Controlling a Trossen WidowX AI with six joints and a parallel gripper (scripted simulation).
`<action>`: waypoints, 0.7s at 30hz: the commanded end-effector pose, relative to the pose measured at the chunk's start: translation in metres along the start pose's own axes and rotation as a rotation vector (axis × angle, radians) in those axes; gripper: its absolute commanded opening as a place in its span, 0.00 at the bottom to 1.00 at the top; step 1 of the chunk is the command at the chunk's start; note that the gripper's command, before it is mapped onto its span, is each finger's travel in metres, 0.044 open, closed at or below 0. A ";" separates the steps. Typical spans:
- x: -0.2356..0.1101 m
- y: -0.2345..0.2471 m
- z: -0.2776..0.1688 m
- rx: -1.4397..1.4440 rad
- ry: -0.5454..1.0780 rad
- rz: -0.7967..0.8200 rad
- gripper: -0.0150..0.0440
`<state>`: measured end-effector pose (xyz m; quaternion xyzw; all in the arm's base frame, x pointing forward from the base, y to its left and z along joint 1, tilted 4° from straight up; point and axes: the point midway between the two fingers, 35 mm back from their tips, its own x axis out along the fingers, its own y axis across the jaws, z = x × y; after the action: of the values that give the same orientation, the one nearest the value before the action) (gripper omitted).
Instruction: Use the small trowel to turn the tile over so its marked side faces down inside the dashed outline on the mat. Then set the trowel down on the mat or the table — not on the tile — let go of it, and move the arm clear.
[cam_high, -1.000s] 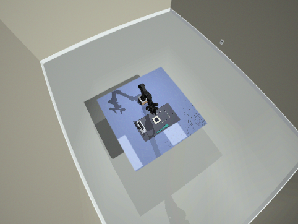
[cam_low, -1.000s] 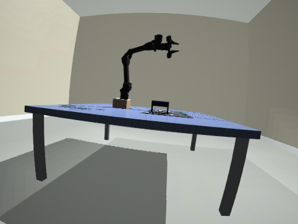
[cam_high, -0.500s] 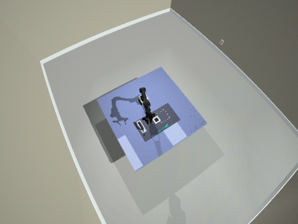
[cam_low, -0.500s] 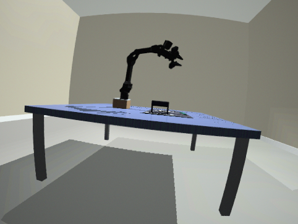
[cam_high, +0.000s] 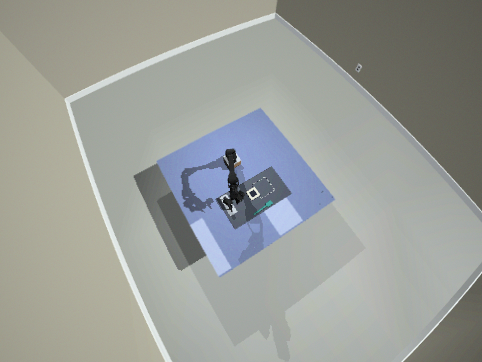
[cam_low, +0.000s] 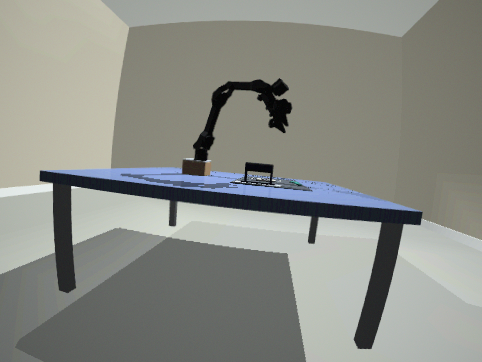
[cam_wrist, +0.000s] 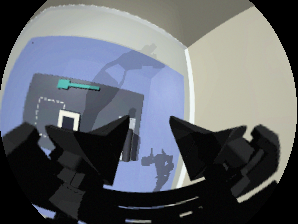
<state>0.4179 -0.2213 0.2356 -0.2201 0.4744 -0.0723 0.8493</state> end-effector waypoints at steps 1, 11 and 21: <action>0.027 0.006 -0.030 0.045 0.116 0.082 0.71; 0.067 0.022 -0.104 0.158 0.379 0.260 0.71; 0.078 0.031 -0.136 0.212 0.494 0.342 0.71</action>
<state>0.3440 -0.2629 0.1041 -0.0327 0.6813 -0.0333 0.7306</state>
